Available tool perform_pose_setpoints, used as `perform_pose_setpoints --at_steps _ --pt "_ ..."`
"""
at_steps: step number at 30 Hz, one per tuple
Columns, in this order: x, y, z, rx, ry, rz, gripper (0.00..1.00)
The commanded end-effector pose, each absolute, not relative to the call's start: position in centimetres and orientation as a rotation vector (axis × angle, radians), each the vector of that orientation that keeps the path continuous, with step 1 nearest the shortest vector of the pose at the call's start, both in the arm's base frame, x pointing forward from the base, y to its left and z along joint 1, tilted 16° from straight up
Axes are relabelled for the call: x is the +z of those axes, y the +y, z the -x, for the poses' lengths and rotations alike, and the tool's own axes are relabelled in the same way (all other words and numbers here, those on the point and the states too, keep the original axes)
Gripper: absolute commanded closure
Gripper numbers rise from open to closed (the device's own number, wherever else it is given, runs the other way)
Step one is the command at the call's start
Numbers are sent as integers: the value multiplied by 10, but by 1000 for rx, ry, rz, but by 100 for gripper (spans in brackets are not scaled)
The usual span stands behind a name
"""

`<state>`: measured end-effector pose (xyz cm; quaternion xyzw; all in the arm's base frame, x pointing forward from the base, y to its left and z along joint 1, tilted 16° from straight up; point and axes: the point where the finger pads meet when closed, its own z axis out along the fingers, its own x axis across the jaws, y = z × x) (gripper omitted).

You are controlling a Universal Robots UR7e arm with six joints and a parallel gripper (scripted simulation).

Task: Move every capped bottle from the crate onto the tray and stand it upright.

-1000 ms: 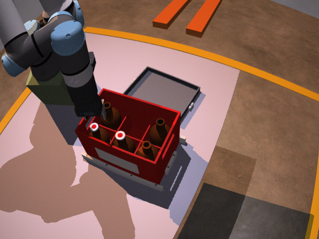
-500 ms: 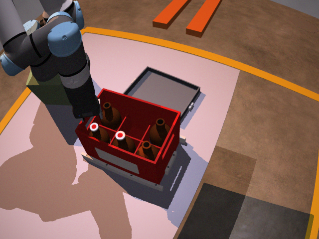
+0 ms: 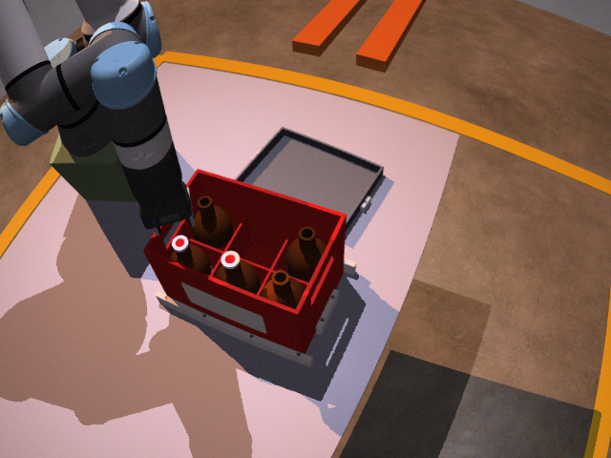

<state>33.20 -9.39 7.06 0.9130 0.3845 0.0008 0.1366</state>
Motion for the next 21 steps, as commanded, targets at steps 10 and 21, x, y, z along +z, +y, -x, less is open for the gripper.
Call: perform_pose_setpoints --at_steps 10,21 --pt "72 -94 -332 -12 1250 -2582 0" --pt "72 -94 -333 -12 1250 -2582 0"
